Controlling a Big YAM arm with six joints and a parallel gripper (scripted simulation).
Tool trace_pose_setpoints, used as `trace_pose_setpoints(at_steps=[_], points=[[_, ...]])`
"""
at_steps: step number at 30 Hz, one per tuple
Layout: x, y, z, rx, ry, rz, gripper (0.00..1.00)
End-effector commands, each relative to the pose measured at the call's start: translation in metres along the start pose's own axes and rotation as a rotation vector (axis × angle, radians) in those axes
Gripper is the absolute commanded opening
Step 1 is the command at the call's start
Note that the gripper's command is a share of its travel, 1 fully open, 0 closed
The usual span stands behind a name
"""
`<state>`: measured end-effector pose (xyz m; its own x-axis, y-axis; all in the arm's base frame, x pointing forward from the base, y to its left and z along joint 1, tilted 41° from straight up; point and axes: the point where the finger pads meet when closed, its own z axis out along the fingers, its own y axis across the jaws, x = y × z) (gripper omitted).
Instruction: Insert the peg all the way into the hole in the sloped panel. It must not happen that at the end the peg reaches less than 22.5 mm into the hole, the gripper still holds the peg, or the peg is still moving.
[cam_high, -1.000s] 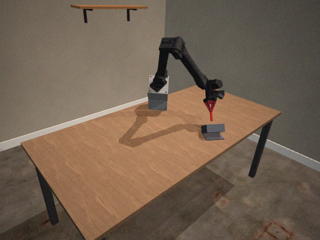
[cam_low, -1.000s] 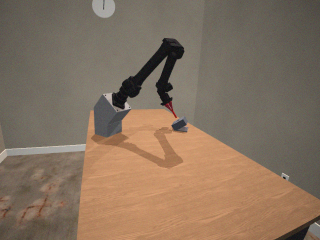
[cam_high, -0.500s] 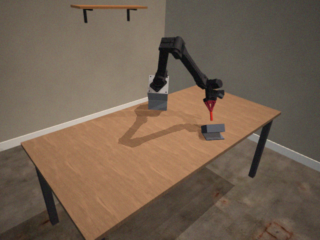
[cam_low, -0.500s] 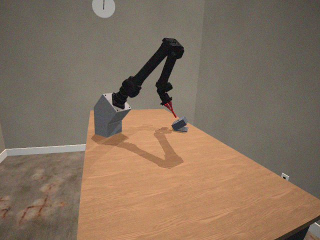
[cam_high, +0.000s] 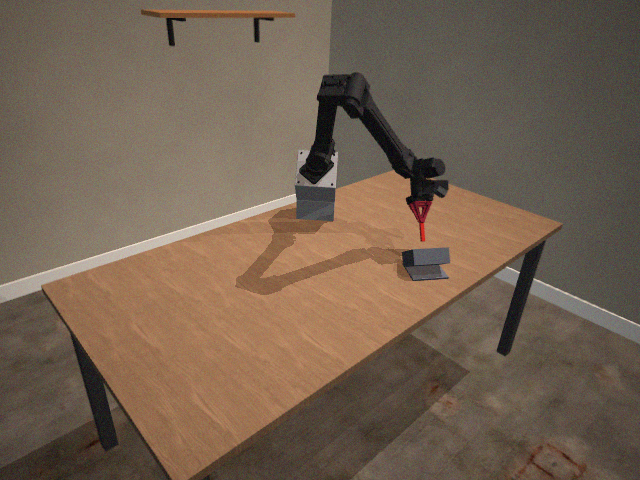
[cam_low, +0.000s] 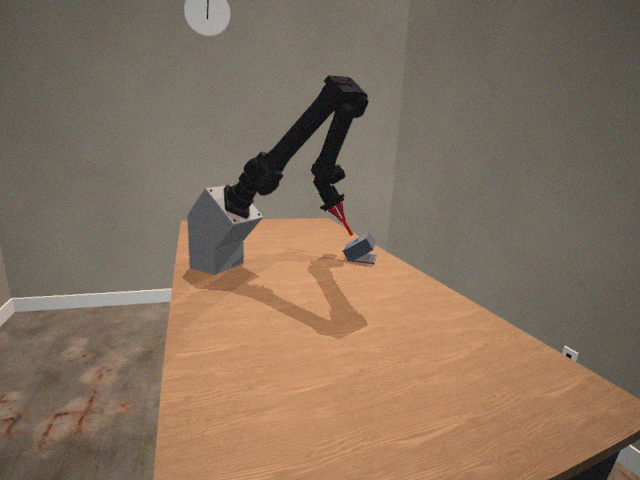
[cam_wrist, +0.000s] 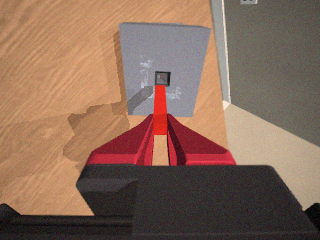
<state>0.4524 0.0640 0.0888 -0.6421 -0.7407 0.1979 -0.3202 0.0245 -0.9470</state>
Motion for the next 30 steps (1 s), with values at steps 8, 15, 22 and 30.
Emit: trace_pose_setpoints(at_steps=[8, 15, 22, 30], points=[[-0.013, -0.02, -0.006, 0.016, -0.016, 0.047, 0.0], [-0.013, -0.02, -0.002, 0.016, -0.016, 0.047, 0.0], [-0.013, -0.02, 0.004, 0.016, -0.016, 0.047, 0.0], [-0.011, -0.018, 0.009, 0.016, -0.016, 0.047, 0.0]])
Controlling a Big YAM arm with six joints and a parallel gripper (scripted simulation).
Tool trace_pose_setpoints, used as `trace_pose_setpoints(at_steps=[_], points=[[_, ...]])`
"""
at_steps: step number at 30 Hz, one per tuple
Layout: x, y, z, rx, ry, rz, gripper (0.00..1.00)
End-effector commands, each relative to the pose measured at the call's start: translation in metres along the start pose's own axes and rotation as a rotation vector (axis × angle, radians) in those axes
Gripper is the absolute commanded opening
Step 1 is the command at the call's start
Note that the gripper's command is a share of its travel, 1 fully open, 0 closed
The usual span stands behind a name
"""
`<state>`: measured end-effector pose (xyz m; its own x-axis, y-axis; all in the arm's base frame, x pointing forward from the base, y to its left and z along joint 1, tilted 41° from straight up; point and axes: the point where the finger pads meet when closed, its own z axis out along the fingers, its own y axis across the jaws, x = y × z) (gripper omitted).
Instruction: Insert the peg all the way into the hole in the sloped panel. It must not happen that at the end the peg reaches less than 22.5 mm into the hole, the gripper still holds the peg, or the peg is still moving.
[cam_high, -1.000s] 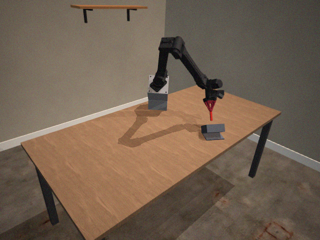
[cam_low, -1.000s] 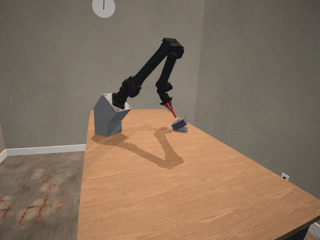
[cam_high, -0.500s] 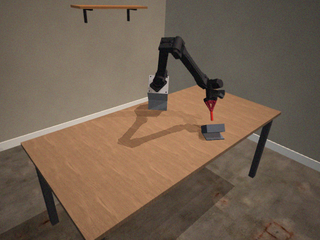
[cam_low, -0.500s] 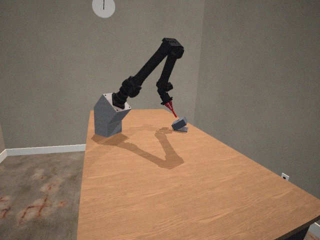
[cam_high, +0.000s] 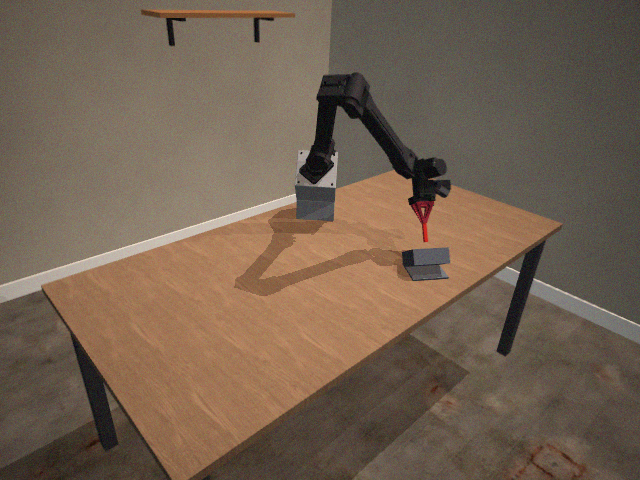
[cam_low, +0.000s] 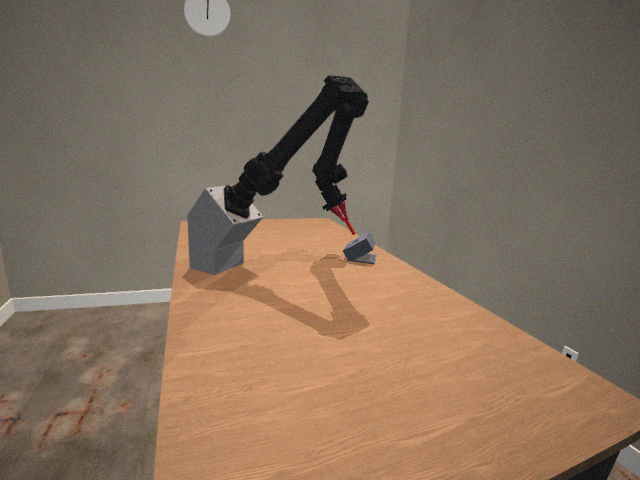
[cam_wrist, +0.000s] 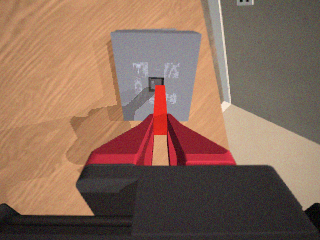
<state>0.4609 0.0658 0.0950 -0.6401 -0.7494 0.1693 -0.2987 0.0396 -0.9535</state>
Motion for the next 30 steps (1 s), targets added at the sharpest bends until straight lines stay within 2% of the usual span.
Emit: trace_pose_setpoints(at_steps=[1, 19, 30], points=[[-0.005, -0.008, 0.007, 0.01, -0.002, 0.021, 0.0], [0.0, 0.003, 0.002, 0.009, -0.002, 0.021, 0.0], [0.002, 0.006, 0.009, 0.01, -0.002, 0.02, 0.0]])
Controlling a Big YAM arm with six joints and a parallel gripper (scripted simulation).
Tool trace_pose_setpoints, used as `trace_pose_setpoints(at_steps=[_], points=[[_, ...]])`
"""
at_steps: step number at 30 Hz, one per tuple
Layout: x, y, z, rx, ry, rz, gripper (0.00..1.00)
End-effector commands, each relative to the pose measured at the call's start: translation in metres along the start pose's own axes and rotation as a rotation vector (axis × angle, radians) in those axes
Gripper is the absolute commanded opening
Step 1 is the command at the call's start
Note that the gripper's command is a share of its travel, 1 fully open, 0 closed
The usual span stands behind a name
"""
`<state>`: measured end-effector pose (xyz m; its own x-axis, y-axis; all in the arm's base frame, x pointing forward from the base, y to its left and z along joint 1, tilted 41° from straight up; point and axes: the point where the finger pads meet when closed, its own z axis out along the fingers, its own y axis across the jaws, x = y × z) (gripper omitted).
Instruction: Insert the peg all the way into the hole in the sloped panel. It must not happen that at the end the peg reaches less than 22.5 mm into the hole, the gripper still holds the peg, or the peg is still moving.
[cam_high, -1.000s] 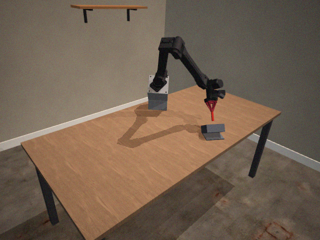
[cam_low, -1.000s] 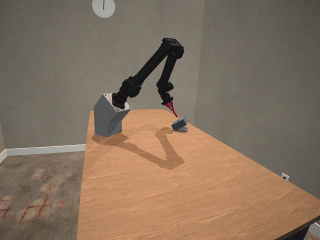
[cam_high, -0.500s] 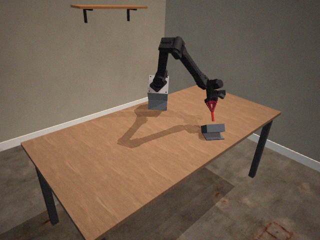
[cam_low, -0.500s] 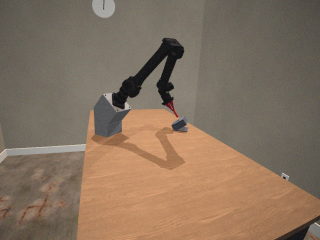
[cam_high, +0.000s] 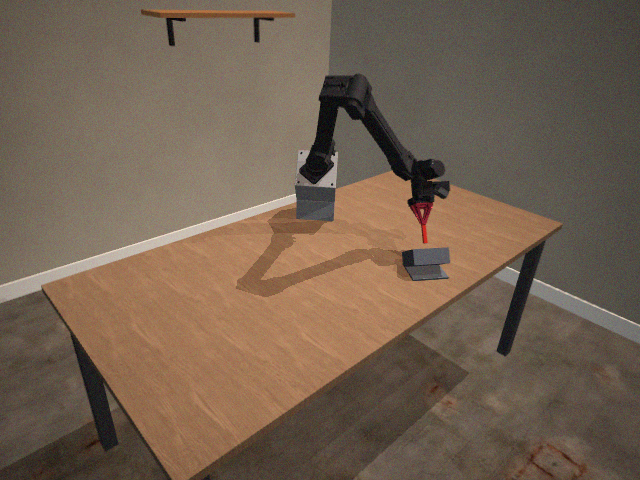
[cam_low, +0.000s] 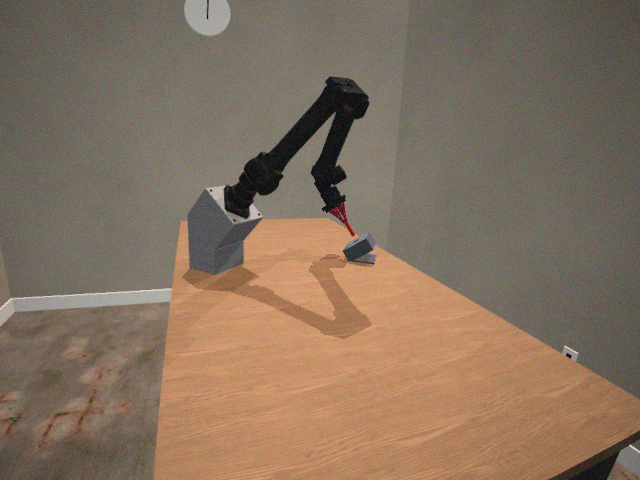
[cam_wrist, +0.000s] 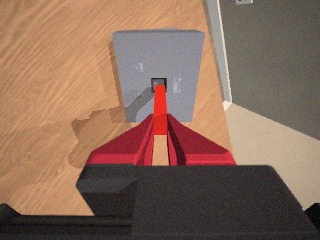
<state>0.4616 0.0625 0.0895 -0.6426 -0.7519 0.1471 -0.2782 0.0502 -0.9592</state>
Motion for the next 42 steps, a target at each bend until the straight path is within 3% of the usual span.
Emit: trace_pose_setpoints(at_steps=[1, 26, 42], points=[[0.001, 0.001, 0.005, 0.001, 0.004, -0.002, 0.0], [0.003, 0.002, 0.021, 0.001, 0.004, -0.002, 0.0], [0.0, -0.001, 0.018, 0.001, 0.004, -0.002, 0.0]])
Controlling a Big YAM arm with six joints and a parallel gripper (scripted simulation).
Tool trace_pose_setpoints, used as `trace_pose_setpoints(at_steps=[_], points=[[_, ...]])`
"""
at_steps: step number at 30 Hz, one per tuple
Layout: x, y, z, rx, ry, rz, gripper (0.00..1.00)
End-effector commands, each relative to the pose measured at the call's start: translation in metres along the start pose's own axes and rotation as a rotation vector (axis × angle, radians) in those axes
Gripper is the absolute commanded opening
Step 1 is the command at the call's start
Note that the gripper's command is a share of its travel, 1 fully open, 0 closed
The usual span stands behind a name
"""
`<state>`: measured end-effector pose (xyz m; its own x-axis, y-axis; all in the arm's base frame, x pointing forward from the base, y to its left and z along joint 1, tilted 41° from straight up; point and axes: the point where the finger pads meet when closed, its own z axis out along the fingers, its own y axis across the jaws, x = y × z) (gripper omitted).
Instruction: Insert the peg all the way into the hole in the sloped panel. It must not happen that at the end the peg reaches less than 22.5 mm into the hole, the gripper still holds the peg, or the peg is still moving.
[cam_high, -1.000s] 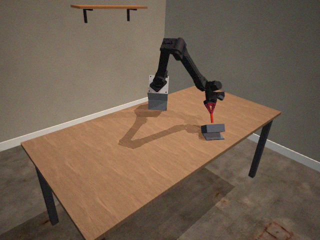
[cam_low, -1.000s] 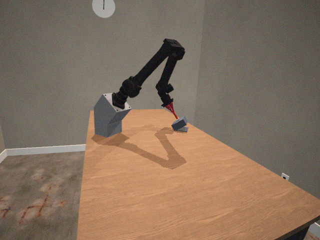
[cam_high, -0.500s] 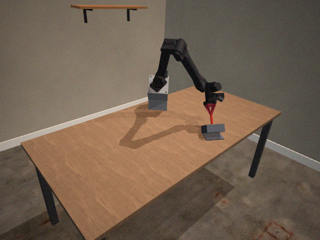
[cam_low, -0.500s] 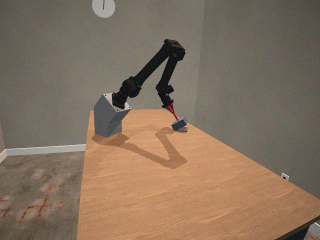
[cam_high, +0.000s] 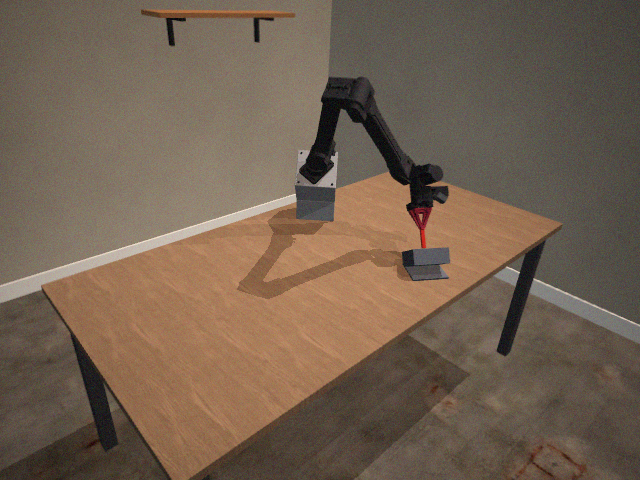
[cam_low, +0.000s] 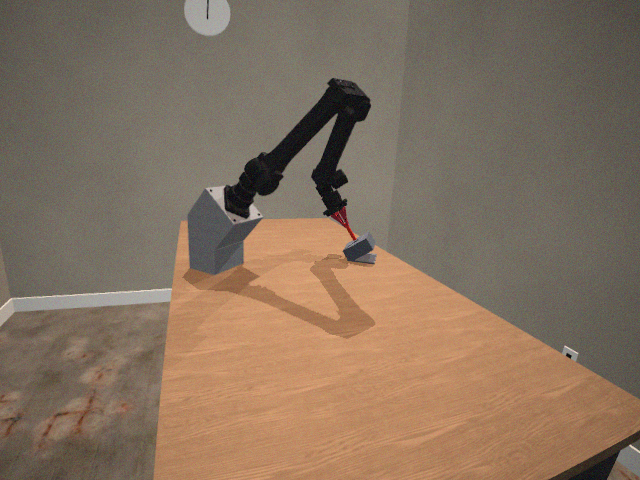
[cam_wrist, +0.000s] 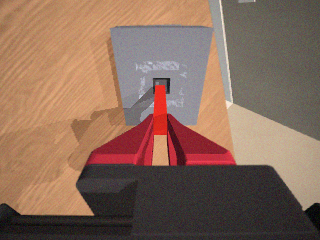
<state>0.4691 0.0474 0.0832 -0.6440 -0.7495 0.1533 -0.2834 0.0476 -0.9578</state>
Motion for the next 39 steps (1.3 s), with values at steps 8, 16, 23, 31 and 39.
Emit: trace_pose_setpoints(at_steps=[8, 16, 23, 31, 39], points=[[-0.008, -0.007, -0.003, 0.003, -0.001, 0.004, 0.0], [-0.009, -0.008, -0.004, 0.003, -0.001, 0.004, 0.0], [-0.01, -0.008, 0.0, 0.003, -0.001, 0.004, 0.0], [-0.002, -0.002, -0.004, 0.0, 0.003, -0.006, 0.0], [-0.005, -0.005, -0.018, 0.003, 0.0, 0.004, 0.0]])
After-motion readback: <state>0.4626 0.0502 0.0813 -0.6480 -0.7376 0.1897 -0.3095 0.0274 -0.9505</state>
